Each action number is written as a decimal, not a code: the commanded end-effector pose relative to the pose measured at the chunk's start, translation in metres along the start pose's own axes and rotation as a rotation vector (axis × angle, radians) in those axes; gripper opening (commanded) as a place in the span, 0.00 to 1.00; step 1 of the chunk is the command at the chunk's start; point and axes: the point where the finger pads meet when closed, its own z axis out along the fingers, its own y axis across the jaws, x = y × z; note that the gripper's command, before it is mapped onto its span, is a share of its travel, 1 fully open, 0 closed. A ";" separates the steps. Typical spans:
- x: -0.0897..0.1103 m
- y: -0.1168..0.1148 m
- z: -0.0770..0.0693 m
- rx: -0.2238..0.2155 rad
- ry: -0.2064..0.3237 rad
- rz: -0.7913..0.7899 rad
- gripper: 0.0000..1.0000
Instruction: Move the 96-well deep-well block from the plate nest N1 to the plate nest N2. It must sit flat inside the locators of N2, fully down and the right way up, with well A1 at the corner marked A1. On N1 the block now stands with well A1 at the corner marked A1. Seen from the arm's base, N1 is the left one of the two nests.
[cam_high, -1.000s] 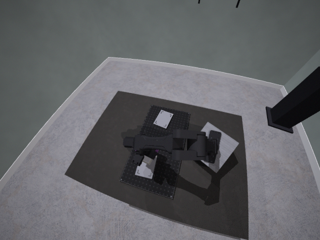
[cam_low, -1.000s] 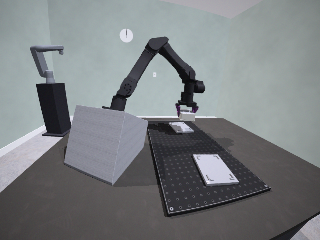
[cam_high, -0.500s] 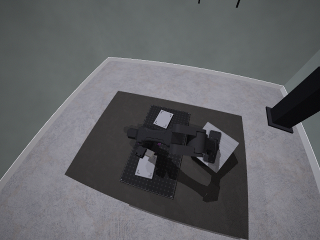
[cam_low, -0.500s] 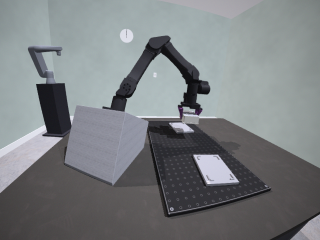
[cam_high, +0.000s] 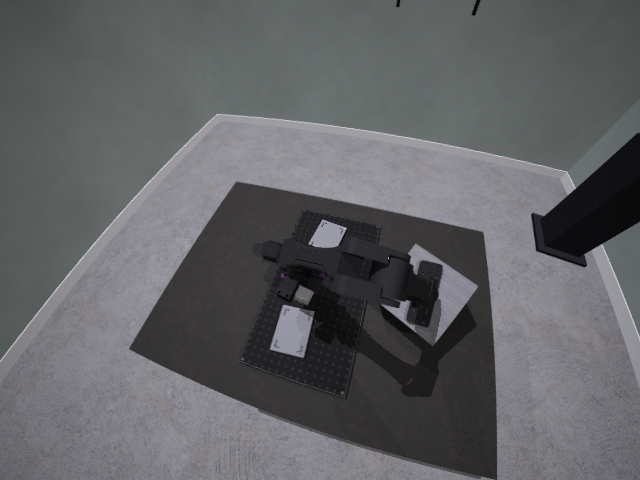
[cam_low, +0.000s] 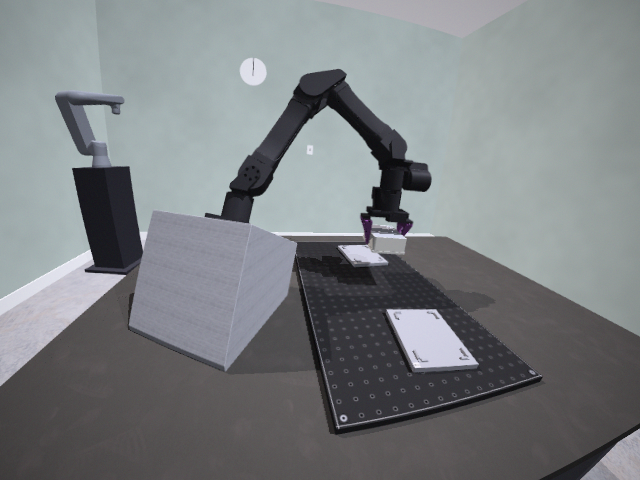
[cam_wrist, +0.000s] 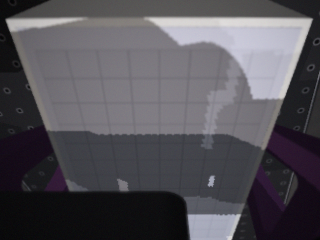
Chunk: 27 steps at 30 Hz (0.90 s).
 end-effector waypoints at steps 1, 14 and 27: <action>0.009 -0.005 -0.006 0.016 -0.011 -0.016 0.00; 0.046 -0.010 -0.005 0.016 -0.010 -0.016 0.00; 0.082 -0.015 -0.005 0.016 -0.009 -0.016 0.00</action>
